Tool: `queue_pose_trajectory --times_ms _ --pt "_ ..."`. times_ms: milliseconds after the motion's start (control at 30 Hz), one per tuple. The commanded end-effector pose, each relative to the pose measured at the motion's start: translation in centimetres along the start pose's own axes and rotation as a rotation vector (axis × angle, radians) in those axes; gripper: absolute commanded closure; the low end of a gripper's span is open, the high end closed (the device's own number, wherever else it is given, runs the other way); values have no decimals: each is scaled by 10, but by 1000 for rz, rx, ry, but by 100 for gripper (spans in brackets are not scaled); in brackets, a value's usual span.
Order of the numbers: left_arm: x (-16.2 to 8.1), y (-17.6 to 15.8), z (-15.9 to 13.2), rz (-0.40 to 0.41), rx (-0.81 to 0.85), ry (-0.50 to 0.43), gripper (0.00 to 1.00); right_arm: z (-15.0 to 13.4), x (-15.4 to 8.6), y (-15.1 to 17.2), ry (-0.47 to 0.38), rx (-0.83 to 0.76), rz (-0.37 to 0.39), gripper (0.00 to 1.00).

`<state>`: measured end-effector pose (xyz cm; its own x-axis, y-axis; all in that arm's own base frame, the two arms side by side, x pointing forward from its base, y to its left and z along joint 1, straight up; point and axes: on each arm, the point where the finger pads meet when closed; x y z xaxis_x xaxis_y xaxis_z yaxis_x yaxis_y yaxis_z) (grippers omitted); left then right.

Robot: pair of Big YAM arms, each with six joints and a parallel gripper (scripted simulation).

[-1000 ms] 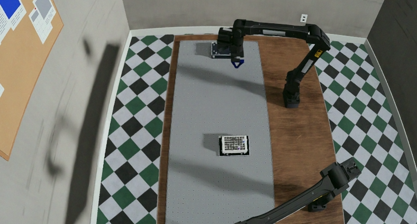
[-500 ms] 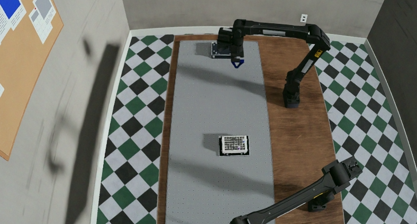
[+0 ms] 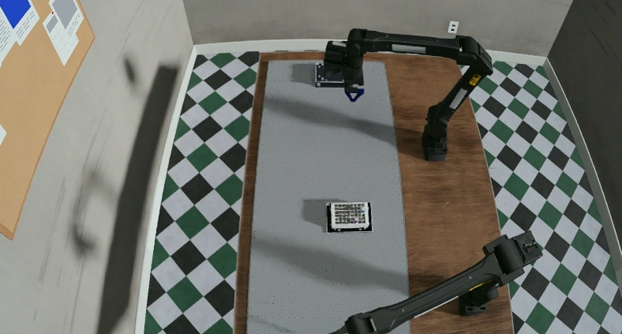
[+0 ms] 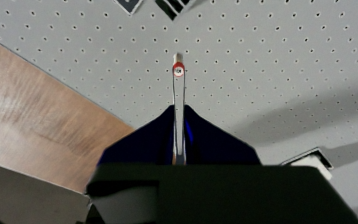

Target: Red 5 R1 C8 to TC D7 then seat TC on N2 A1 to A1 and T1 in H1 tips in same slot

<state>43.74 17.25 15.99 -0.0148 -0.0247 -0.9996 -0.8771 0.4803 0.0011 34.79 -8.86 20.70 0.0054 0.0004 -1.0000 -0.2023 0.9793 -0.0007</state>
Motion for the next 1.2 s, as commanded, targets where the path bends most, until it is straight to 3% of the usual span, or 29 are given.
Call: queue_pose_trajectory --times_ms 0,133,200,333,633,733,1167 --pt "-7 -7 -7 -18 -7 -18 91 8 -11 -4 -27 2 -15 0" --pt "-7 -9 -9 -20 -7 -21 91 8 -11 -4 -27 2 -15 0" --pt "4 -11 -9 -3 -9 -2 91 8 -11 -4 -27 2 -15 0" --pt "-9 -13 -19 -22 -7 -22 91 8 -11 -4 -27 2 -15 0" --pt "-6 -20 -32 -19 -7 -18 91 8 -11 -4 -27 2 -15 0" --pt "-3 -24 -24 -17 -15 -16 91 8 -11 -4 -27 2 -15 0" --pt "-5 -30 -53 -19 -7 -16 91 8 -11 -4 -27 2 -15 0"
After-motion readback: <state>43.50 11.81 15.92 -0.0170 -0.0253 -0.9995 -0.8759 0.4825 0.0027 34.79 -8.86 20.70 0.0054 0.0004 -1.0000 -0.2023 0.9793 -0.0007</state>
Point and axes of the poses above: on each arm, the point where the finger pads meet when closed, its own x axis out along the fingers, its own y axis across the jaws, z = x × y, and after that the axes turned 13 degrees about -x, right-handed
